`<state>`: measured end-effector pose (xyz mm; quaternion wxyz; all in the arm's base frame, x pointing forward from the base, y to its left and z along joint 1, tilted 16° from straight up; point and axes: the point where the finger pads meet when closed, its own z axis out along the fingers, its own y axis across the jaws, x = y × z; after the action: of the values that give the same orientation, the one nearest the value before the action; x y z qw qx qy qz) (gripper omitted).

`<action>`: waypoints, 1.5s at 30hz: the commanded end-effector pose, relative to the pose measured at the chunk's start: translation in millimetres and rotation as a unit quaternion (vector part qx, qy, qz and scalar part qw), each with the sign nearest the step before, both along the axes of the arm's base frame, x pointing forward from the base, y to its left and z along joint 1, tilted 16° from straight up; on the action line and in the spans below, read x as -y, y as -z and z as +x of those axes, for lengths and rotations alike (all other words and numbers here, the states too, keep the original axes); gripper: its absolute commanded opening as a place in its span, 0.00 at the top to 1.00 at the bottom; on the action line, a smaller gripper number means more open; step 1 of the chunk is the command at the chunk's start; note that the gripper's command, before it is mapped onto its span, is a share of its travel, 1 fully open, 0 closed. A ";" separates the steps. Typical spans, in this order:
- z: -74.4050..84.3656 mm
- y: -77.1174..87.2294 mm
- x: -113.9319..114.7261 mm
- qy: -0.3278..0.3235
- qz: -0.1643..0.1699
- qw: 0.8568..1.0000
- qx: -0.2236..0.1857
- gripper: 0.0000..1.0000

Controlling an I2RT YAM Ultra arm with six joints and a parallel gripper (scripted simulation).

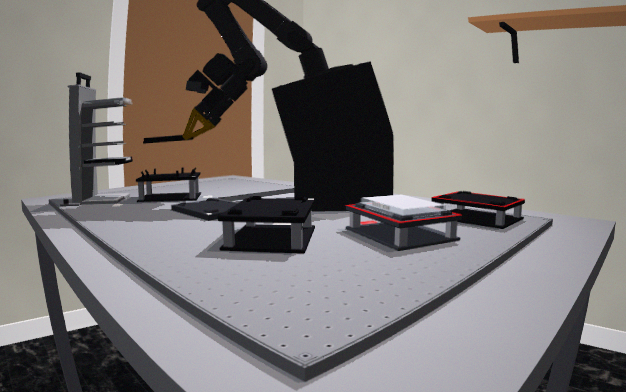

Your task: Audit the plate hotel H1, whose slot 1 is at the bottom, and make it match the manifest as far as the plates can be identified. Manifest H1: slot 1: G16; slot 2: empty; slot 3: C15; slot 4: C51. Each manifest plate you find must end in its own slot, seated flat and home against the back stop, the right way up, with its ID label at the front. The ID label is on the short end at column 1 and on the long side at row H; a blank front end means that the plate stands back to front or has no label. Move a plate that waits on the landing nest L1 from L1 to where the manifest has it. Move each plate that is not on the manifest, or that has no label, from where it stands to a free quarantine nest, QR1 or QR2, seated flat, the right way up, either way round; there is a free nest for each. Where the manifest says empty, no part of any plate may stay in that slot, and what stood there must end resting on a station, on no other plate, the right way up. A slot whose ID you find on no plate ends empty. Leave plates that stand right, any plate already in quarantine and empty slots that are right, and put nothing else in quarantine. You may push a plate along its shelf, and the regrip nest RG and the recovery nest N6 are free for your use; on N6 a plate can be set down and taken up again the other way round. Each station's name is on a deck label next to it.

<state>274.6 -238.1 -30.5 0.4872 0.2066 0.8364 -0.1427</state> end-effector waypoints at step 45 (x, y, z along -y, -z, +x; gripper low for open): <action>-8.1 -44.7 -6.6 -0.003 -0.004 1.000 0.005 0.14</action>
<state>266.0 -232.4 10.4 0.4903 0.2054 0.8344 -0.1452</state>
